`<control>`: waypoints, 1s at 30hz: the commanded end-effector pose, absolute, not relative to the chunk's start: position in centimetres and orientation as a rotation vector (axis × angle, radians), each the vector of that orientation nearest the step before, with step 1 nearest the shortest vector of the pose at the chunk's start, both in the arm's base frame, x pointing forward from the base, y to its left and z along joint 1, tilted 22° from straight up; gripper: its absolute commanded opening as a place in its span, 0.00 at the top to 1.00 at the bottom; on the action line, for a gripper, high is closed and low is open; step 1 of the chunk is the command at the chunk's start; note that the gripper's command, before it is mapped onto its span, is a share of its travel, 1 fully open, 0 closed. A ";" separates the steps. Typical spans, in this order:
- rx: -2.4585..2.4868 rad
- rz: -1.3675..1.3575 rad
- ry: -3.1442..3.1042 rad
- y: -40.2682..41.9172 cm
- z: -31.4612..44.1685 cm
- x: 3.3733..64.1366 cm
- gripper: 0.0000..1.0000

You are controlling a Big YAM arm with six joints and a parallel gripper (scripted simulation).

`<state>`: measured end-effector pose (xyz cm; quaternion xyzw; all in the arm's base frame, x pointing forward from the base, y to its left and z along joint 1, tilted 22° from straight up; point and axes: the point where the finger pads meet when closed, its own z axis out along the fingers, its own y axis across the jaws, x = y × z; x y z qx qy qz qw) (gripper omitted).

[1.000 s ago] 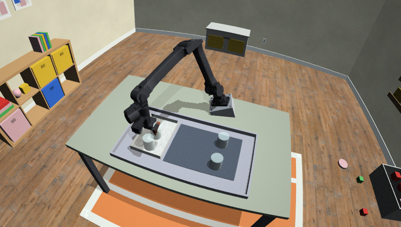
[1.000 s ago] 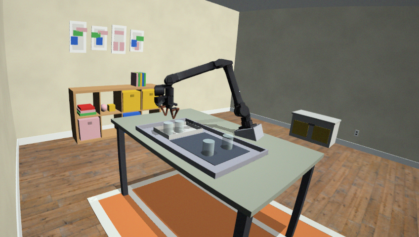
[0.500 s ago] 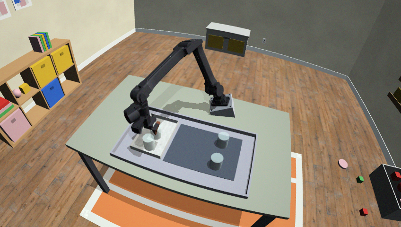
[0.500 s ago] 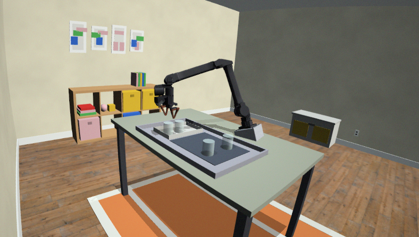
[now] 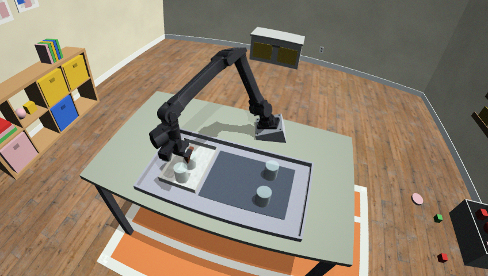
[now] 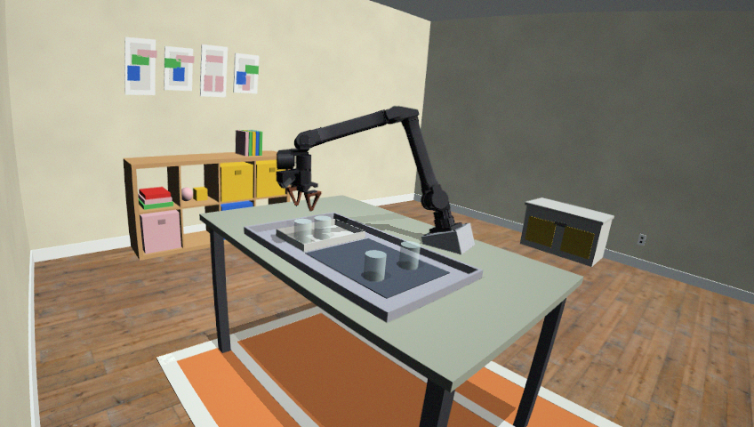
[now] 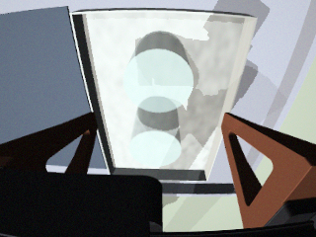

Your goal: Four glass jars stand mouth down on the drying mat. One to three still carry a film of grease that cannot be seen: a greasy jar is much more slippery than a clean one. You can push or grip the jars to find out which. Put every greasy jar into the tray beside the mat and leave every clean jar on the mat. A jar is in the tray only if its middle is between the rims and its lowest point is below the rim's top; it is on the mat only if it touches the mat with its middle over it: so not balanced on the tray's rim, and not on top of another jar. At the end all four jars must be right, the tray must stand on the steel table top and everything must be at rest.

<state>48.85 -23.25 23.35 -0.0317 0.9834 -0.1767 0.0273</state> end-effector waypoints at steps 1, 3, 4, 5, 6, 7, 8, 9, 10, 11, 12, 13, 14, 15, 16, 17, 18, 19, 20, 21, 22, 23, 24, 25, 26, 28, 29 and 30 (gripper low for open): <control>-0.083 -0.564 2.993 -23.1 25.5 50.1 0.00; -0.083 -0.564 2.993 -23.1 25.5 50.1 0.00; -0.083 -0.564 2.993 -23.1 25.5 50.1 0.00; -0.083 -0.564 2.993 -23.1 25.5 50.1 0.00; -0.083 -0.564 2.993 -23.1 25.5 50.1 0.00; -0.083 -0.564 2.993 -22.3 25.2 50.1 0.00; -0.083 -0.564 2.993 -21.5 24.9 50.0 0.00; -0.083 -0.564 2.993 -20.8 24.6 50.0 0.00; -0.083 -0.564 2.993 -20.0 24.3 49.9 0.00; -0.083 -0.564 2.993 -19.2 24.0 49.9 0.00; -0.083 -0.564 2.993 -18.5 23.7 49.8 0.00; -0.083 -0.564 2.993 -17.7 23.4 49.8 0.00; -0.083 -0.564 2.993 -16.9 23.1 49.8 0.00; -0.083 -0.564 2.993 -16.2 22.8 49.7 0.00; -0.083 -0.564 2.993 -16.2 22.8 49.7 0.00; -0.083 -0.564 2.993 -16.2 22.8 49.7 0.00; -0.083 -0.564 2.993 -15.4 22.5 49.7 0.00; -0.083 -0.564 2.993 -14.7 22.2 49.6 0.00; -0.083 -0.564 2.993 -13.9 21.9 49.6 0.00; -0.083 -0.564 2.993 -13.1 21.6 49.6 0.00; -0.083 -0.564 2.993 -12.4 21.3 49.5 0.00; -0.083 -0.564 2.993 -11.6 21.0 49.5 0.00; -0.083 -0.564 2.993 -10.8 20.7 49.4 0.00; -0.083 -0.564 2.993 -10.1 20.4 49.4 0.00; -0.083 -0.564 2.993 -9.3 20.1 49.3 0.00; -0.083 -0.564 2.993 -7.8 19.5 49.3 0.00; -0.083 -0.564 2.993 -7.0 19.2 49.2 0.00; -0.083 -0.564 2.993 -6.3 18.9 49.2 0.00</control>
